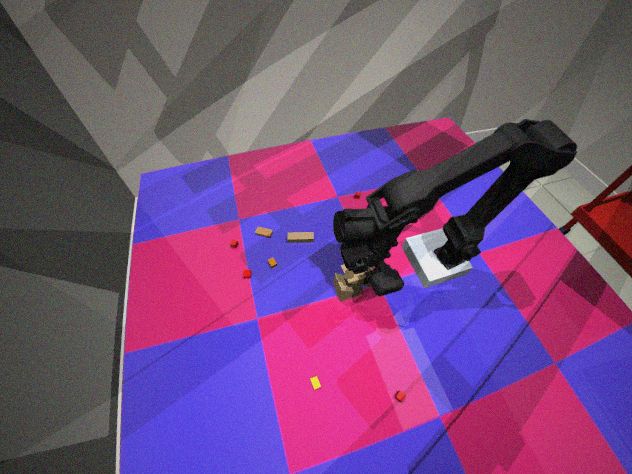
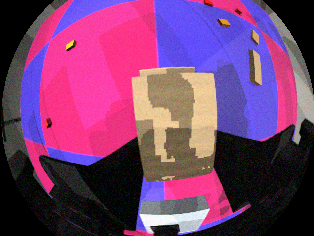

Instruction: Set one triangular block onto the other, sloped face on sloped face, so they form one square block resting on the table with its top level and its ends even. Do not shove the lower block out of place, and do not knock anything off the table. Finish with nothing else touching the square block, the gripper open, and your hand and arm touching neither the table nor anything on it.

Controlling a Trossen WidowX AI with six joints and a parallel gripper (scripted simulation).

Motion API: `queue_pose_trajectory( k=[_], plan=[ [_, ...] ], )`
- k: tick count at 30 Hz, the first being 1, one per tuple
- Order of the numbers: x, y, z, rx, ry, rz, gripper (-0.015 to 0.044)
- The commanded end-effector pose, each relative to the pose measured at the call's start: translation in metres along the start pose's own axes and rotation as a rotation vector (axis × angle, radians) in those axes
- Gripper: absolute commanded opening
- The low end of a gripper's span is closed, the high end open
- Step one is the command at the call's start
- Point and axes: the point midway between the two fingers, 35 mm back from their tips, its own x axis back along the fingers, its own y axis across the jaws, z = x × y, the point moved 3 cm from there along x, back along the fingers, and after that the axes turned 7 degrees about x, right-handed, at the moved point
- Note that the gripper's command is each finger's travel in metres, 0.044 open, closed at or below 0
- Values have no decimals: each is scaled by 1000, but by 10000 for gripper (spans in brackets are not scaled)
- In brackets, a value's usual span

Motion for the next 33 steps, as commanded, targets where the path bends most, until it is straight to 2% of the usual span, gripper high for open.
queue_pose_trajectory(
  k=[1,33],
  plan=[
    [-9,0,-2,-4,-3,0,0],
    [-10,0,-2,-11,-8,-6,0]
  ],
)
